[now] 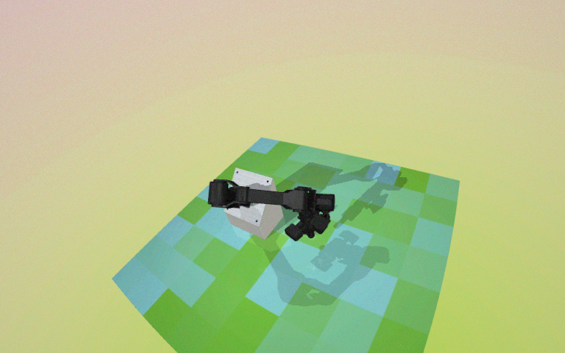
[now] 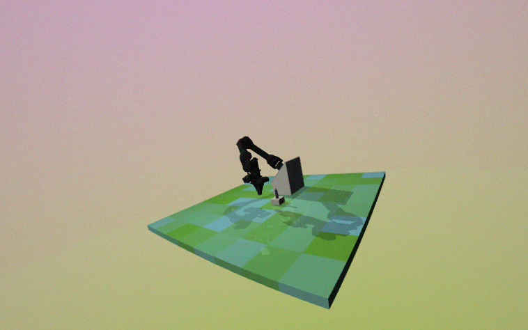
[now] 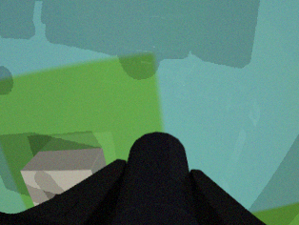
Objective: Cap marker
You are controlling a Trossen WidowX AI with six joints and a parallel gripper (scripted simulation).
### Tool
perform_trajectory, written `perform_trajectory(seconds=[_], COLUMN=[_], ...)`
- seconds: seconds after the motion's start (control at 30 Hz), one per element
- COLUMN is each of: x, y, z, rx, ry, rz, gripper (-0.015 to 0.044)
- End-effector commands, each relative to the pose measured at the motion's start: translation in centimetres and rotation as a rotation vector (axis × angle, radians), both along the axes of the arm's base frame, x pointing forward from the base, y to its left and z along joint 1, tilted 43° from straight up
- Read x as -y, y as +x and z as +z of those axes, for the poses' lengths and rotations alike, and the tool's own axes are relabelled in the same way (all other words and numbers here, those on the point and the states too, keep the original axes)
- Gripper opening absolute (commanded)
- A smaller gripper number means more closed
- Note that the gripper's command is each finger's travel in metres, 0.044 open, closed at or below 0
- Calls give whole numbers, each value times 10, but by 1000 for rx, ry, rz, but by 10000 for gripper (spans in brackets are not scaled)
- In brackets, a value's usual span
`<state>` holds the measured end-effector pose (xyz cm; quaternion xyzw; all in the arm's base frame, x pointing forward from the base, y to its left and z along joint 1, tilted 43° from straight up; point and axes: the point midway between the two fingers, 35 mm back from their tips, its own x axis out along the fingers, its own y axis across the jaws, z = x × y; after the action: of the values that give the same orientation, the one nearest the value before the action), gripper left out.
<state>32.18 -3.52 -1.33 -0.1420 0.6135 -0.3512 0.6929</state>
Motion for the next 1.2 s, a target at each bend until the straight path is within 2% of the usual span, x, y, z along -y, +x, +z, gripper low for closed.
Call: perform_trajectory(seconds=[0.0,0.87,1.17], x=[-14,-90,-90], y=[-6,-53,-56], z=[-6,-31,-36], rx=[-2,-6,-6], ry=[6,-8,-11], rz=[-5,-11,-11], gripper=[0,0,0])
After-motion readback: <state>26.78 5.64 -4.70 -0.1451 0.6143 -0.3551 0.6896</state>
